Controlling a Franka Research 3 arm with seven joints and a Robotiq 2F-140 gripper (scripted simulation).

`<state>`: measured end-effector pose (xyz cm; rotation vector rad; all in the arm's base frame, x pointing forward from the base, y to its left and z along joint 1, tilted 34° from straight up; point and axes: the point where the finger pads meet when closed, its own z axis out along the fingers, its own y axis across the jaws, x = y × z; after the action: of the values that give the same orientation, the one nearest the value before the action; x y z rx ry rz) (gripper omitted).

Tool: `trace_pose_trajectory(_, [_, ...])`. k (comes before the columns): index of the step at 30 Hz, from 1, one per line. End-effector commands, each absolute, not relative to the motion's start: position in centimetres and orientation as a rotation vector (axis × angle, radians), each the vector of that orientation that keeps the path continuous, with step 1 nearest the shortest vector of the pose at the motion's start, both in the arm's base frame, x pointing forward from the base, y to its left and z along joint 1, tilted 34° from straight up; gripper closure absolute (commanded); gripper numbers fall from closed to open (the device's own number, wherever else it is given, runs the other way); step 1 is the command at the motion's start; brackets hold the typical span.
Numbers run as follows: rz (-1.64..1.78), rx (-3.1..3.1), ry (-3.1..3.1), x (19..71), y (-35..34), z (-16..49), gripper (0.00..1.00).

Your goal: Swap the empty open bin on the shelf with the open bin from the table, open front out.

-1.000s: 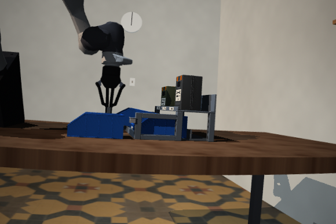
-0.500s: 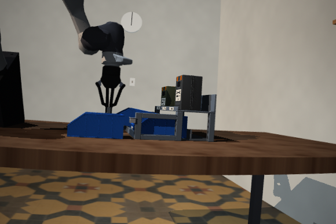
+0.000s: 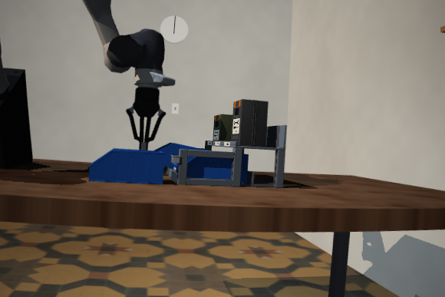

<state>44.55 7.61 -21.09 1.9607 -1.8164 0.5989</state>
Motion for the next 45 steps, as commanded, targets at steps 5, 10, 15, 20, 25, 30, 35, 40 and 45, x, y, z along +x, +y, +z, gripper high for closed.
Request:
trace_pose_trajectory(5, [0.598,1.969,-1.809,44.5,7.6,-21.1,1.0])
trace_pose_trajectory(10, [0.598,1.969,-1.809,44.5,7.6,-21.1,1.0])
trace_pose_trajectory(15, [0.598,1.969,-1.809,44.5,7.6,-21.1,1.0])
trace_pose_trajectory(20, [0.598,1.969,-1.809,44.5,7.6,-21.1,1.0])
trace_pose_trajectory(25, [0.598,1.969,-1.809,44.9,7.7,-21.1,1.0])
trace_pose_trajectory(30, [0.598,1.969,-1.809,45.7,7.8,-21.1,1.0])
trace_pose_trajectory(35, [0.598,1.969,-1.809,46.1,7.8,-21.1,1.0])
trace_pose_trajectory(40, [0.598,1.969,-1.809,46.2,7.9,-21.1,1.0])
trace_pose_trajectory(45, [0.598,1.969,-1.809,46.2,7.9,-21.1,1.0])
